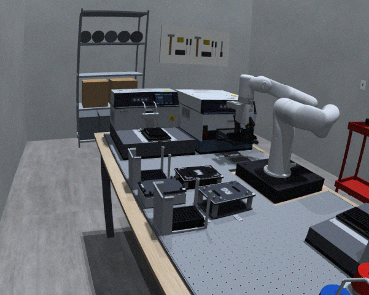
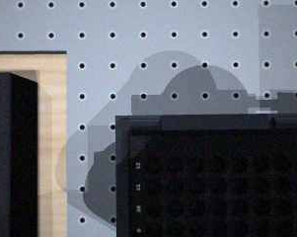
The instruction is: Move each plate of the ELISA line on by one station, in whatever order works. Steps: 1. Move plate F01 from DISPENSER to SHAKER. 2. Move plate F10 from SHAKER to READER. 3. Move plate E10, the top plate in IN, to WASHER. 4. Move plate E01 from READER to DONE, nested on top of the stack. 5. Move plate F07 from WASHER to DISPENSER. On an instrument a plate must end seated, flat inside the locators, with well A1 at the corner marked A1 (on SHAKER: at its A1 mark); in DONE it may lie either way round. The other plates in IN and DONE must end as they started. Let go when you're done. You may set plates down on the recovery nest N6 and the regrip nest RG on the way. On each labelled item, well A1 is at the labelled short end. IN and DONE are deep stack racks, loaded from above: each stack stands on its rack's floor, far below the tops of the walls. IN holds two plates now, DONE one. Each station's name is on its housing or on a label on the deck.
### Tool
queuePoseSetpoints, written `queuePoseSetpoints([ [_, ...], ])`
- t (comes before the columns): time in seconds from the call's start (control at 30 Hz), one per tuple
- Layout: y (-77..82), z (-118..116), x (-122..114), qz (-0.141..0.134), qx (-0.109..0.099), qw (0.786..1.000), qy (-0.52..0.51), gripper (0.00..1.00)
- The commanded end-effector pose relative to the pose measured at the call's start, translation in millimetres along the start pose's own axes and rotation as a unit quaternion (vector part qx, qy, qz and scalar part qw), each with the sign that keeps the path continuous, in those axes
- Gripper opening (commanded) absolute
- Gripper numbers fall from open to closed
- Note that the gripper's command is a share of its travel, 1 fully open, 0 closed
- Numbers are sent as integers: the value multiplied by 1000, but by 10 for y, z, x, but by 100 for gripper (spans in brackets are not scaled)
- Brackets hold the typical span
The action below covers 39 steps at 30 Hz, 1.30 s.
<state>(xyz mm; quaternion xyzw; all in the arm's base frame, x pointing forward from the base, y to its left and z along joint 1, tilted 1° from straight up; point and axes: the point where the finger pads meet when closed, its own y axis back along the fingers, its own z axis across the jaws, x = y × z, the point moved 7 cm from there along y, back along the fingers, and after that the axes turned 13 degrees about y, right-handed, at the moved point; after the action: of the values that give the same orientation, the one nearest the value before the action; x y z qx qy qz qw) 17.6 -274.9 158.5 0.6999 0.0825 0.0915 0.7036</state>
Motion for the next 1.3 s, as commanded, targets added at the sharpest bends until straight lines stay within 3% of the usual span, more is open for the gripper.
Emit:
queuePoseSetpoints([
  [0.0,9,3,-3,0,-1,1000,0,0],
  [1.27,-62,3,-3,0,-1,1000,0,0],
])
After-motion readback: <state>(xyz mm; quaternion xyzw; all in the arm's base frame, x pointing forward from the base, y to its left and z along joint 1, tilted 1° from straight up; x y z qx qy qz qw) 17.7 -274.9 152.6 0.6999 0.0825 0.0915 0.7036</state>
